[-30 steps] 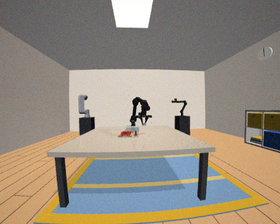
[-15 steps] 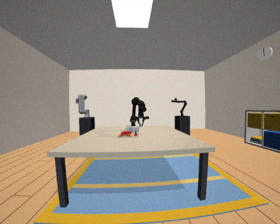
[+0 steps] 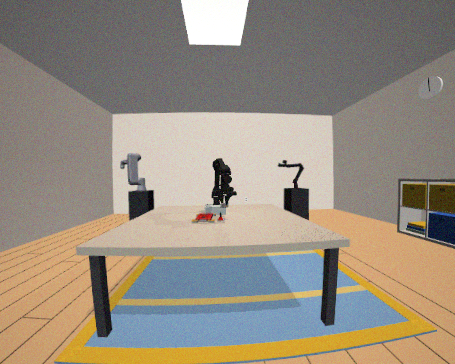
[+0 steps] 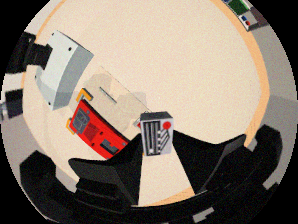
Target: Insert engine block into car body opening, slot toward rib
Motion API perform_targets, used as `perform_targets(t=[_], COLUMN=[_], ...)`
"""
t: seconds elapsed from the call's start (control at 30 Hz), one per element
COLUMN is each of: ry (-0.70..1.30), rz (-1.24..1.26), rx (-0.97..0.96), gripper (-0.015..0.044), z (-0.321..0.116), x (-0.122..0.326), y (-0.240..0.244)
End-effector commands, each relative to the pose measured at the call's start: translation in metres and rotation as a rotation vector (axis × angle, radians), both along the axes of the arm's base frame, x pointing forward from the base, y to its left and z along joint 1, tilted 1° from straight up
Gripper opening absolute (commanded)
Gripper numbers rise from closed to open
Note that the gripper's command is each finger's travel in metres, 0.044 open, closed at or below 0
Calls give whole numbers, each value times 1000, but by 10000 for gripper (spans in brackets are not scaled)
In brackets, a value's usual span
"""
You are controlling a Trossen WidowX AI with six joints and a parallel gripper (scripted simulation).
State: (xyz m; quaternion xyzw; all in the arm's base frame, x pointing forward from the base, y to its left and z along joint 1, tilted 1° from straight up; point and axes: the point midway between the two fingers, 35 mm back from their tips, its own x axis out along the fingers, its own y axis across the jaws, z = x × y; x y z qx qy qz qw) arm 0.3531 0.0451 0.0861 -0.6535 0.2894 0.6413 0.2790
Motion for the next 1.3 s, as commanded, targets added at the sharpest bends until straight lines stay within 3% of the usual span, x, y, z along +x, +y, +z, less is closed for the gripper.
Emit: perform_targets(t=[0.0, 1.27], ry=[-10, -40], rz=[-124, -1437], rx=[0, 18], gripper=[0, 0], z=[-1, -29], x=[1, -10], y=[-9, -92])
